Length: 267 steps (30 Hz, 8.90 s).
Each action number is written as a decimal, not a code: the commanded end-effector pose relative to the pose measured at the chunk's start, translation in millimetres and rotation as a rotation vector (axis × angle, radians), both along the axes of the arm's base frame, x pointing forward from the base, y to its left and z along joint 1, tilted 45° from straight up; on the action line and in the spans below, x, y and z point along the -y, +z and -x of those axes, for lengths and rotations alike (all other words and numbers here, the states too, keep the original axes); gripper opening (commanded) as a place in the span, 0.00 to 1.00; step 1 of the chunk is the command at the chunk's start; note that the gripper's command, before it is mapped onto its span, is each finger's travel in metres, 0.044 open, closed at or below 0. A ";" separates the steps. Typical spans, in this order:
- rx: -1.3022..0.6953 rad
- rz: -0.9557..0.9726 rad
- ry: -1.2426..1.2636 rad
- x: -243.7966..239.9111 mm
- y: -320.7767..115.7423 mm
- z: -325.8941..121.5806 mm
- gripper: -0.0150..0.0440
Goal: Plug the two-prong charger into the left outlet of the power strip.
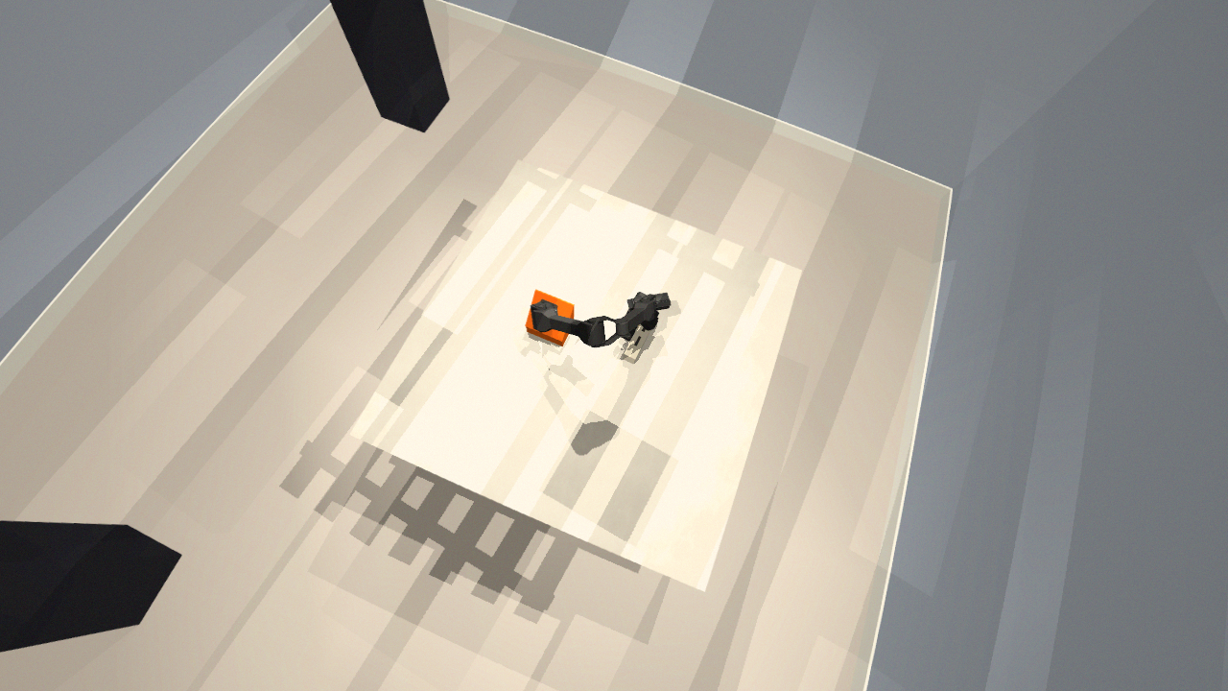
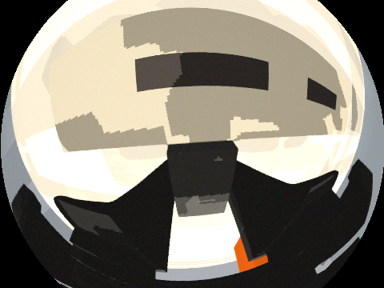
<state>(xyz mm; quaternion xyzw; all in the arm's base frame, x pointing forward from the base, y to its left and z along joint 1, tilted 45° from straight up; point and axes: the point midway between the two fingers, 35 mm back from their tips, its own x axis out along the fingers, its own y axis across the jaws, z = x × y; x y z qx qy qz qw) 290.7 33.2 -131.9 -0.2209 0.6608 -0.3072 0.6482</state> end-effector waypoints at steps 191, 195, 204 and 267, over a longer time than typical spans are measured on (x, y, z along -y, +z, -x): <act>0.001 0.002 0.007 -1.6 -1.5 13.8 0.25; 0.001 0.002 0.007 -1.9 -1.4 13.5 0.25; 0.001 0.002 0.007 -2.3 -1.4 12.9 0.25; 0.002 0.002 0.007 -1.8 -1.0 9.2 0.25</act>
